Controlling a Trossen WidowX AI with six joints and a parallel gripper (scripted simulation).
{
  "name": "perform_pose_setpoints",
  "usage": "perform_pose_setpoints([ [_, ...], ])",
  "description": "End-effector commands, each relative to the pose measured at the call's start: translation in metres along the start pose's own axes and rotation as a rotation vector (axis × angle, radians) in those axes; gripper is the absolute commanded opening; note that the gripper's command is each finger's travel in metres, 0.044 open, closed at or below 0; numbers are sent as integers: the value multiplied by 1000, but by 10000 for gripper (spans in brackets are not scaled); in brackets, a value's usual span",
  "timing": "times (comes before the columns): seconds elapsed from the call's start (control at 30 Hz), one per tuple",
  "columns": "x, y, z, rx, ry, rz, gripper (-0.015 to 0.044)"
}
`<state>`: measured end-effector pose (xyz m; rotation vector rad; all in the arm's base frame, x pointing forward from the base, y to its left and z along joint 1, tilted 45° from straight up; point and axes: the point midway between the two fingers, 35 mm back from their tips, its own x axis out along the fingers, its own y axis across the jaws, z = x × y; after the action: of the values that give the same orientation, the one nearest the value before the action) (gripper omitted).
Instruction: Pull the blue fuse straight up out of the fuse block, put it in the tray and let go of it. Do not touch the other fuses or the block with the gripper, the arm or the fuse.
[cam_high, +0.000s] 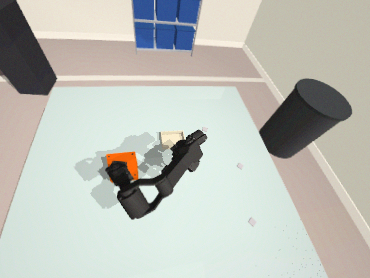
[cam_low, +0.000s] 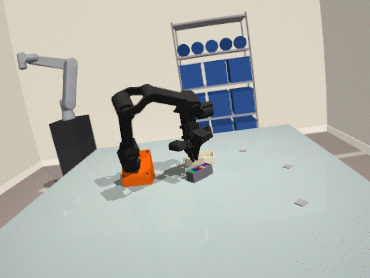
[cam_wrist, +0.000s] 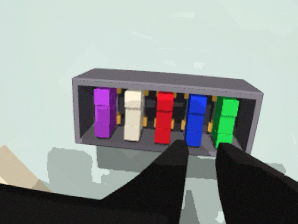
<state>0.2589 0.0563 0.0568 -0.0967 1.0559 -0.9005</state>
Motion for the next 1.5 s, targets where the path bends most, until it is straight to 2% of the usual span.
perform_pose_setpoints([
  [0.0, 1, 1, 0, 21, 17, -9, 66],
  [1.47, 32, -1, -1, 22, 16, -10, 66],
])
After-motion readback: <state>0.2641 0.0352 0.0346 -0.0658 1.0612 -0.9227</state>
